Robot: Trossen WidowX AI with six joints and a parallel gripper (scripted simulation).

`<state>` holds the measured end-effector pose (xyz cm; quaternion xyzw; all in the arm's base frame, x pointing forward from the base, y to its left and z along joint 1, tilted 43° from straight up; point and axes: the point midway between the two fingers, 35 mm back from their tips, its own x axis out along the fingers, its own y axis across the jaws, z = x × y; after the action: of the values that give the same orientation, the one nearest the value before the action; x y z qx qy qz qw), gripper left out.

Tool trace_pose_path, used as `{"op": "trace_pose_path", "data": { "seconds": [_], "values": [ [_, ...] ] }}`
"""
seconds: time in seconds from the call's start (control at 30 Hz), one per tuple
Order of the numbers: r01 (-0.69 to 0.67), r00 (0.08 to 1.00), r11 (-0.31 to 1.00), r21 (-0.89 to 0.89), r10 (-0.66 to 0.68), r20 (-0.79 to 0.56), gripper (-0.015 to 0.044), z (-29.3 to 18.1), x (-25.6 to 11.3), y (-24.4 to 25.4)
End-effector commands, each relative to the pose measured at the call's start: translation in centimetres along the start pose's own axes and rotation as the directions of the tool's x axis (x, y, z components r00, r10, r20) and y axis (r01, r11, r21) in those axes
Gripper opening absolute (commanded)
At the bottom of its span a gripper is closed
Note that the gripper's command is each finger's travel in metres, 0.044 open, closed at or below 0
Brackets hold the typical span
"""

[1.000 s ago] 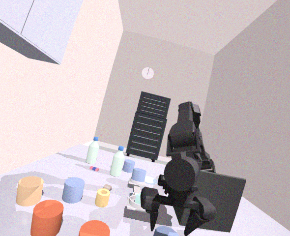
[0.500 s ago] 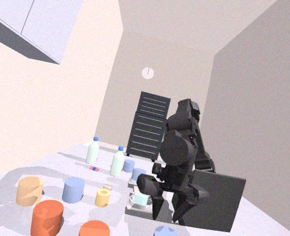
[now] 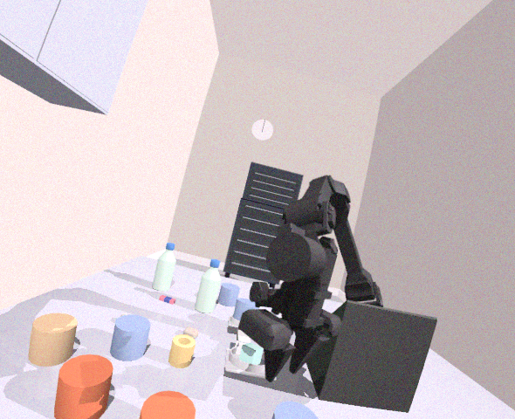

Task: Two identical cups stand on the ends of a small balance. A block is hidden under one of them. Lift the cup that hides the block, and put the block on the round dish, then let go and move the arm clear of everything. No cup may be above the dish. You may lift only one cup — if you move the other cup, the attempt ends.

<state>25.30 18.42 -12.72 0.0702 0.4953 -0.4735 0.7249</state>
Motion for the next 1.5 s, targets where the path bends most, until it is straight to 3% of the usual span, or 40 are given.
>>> {"op": "trace_pose_path", "data": {
  "seconds": [0.0, 0.3, 0.63, 1.07, 1.47],
  "values": [
    [-0.001, 1.0, 0.994, -0.109, 0.001, 0.003, 0.026, 0.8, -0.4, 0.0],
    [0.013, 1.0, 0.913, -0.408, -0.012, 0.006, 0.026, 2.4, -0.7, -0.3],
    [0.026, 1.0, 0.72, -0.694, -0.027, 0.009, 0.026, 4.2, -1.1, -0.7],
    [0.029, 0.999, 0.346, -0.938, -0.048, 0.013, 0.026, 6.5, -1.5, -1.4],
    [0.011, 0.998, -0.063, -0.998, -0.068, 0.016, 0.026, 8.6, -1.9, -2.1]
  ]
}}
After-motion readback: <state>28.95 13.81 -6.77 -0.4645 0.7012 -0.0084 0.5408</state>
